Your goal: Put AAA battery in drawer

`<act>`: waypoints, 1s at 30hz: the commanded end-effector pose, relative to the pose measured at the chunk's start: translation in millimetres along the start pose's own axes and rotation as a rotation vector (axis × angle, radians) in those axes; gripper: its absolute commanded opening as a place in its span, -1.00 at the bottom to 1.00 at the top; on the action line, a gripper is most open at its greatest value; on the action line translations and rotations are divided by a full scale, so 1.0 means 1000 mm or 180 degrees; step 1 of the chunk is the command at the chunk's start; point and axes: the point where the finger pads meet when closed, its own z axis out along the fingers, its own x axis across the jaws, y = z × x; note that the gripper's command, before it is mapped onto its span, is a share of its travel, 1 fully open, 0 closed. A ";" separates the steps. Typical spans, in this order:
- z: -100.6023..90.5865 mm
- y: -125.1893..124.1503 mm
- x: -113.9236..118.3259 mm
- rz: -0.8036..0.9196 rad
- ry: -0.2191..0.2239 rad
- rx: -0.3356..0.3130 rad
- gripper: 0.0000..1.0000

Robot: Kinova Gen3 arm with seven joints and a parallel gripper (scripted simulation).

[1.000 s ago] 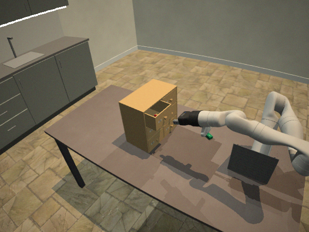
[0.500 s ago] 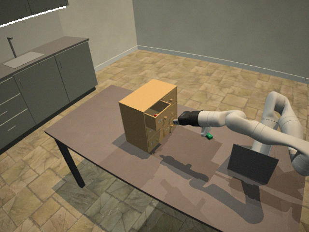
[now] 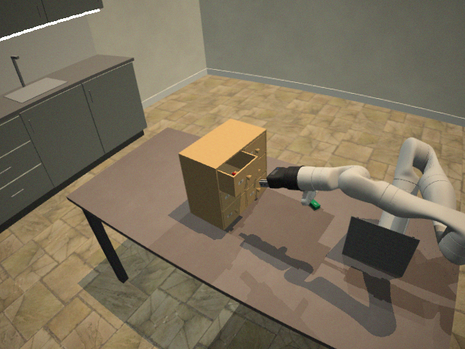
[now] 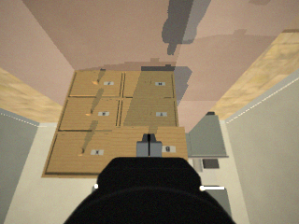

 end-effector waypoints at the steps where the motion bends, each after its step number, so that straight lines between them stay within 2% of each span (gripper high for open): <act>1: 0.001 0.007 0.004 0.0002 0.0011 -0.0021 -1.00; 30: 0.001 0.008 0.002 0.0001 -0.0001 -0.0017 -1.00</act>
